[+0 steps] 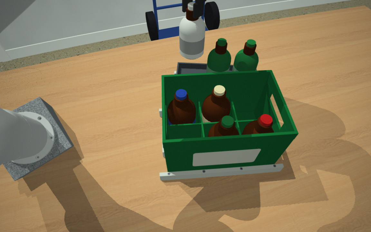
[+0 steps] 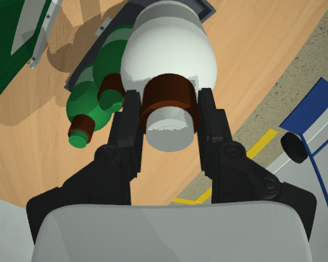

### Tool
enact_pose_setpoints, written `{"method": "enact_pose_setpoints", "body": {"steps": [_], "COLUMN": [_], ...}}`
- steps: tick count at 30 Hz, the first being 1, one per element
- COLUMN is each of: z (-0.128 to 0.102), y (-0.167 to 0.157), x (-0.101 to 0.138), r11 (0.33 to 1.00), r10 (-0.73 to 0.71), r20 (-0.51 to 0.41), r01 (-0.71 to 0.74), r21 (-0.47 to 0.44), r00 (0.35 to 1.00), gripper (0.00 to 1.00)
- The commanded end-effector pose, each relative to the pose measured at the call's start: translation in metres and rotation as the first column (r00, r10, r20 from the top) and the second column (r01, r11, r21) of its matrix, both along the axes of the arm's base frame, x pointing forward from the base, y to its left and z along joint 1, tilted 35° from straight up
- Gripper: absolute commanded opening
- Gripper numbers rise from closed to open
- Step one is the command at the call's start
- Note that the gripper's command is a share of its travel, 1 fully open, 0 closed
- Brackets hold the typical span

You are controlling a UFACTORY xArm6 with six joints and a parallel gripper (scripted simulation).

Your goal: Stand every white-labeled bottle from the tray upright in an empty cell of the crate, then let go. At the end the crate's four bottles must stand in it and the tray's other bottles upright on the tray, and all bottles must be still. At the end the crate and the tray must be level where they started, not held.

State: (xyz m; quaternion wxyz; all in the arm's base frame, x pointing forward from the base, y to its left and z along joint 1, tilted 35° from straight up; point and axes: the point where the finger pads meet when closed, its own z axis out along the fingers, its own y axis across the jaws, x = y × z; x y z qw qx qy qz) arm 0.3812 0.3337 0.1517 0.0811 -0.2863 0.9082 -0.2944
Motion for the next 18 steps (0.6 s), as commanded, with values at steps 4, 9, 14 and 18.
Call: {"method": "enact_pose_setpoints", "body": {"steps": [4,9,14,18], "z": [0.007,0.011,0.013,0.014], "y": [0.004,0.007,0.008,0.009], "x": [-0.002,-0.003,-0.004,-0.005], "r11": [1.000,1.000,1.000,1.000], "r10": [0.001,0.001,0.001,0.001], "r20": [0.002,0.002,0.002,0.002], "r01": [-0.001,-0.001,-0.001,-0.001], "r21": [0.003,0.003,0.003,0.003], "r00": [1.000,1.000,1.000,1.000], "gripper": [0.00,0.00,0.00,0.00]}}
